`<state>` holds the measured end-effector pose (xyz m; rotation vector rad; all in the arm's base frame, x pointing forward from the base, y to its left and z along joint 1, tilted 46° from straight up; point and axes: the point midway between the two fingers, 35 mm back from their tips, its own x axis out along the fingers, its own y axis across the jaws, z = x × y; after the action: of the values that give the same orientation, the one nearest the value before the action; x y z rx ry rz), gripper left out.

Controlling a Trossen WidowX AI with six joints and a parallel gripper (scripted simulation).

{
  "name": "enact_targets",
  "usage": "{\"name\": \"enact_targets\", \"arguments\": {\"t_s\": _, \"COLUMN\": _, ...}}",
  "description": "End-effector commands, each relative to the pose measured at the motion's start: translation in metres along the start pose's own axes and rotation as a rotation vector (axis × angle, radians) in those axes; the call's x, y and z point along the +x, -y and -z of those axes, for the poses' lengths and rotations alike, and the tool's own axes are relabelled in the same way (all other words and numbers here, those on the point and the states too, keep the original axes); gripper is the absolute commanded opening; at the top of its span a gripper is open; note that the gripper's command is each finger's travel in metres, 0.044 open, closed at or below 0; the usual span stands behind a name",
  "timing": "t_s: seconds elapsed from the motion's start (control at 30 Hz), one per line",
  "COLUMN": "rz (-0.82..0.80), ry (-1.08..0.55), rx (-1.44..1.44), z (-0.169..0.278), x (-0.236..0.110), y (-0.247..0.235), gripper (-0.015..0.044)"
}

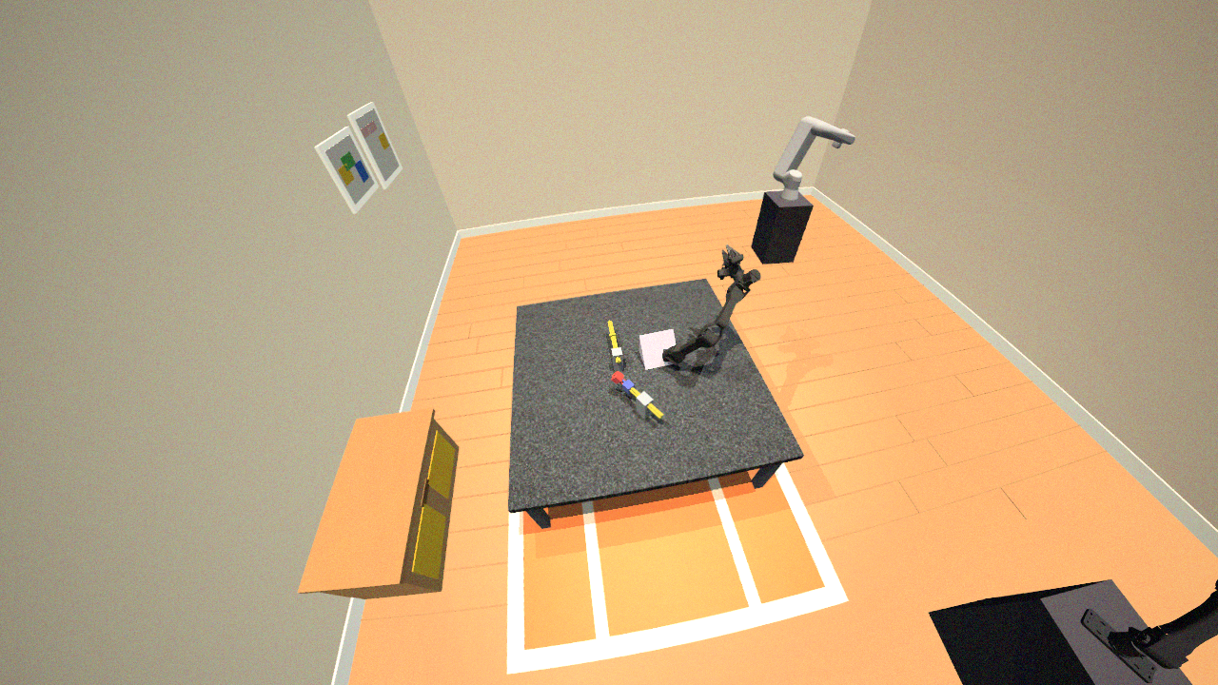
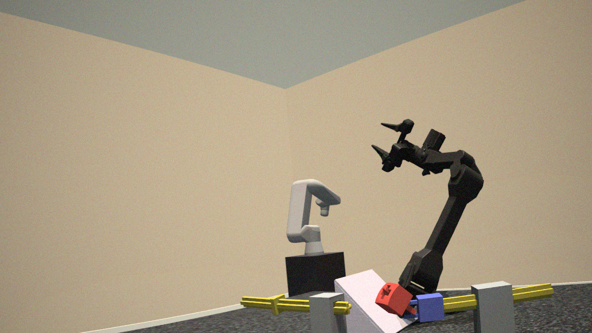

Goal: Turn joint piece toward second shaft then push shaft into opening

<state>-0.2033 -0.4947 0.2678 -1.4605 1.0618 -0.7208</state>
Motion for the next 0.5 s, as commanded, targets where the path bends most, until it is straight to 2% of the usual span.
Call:
{"name": "enact_targets", "arguments": {"t_s": 0.0, "rz": 0.0, "ry": 0.0, "rx": 0.0, "z": 0.0, "x": 0.0, "y": 0.0, "gripper": 0.0426}}
{"name": "enact_targets", "arguments": {"t_s": 0.13, "rz": -0.012, "ry": 0.016, "rx": 0.043, "z": -0.013, "x": 0.012, "y": 0.004, "gripper": 0.044}}
{"name": "enact_targets", "arguments": {"t_s": 0.47, "rz": -0.135, "ry": 0.155, "rx": 0.313, "z": -0.116, "x": 0.095, "y": 0.026, "gripper": 0.044}}
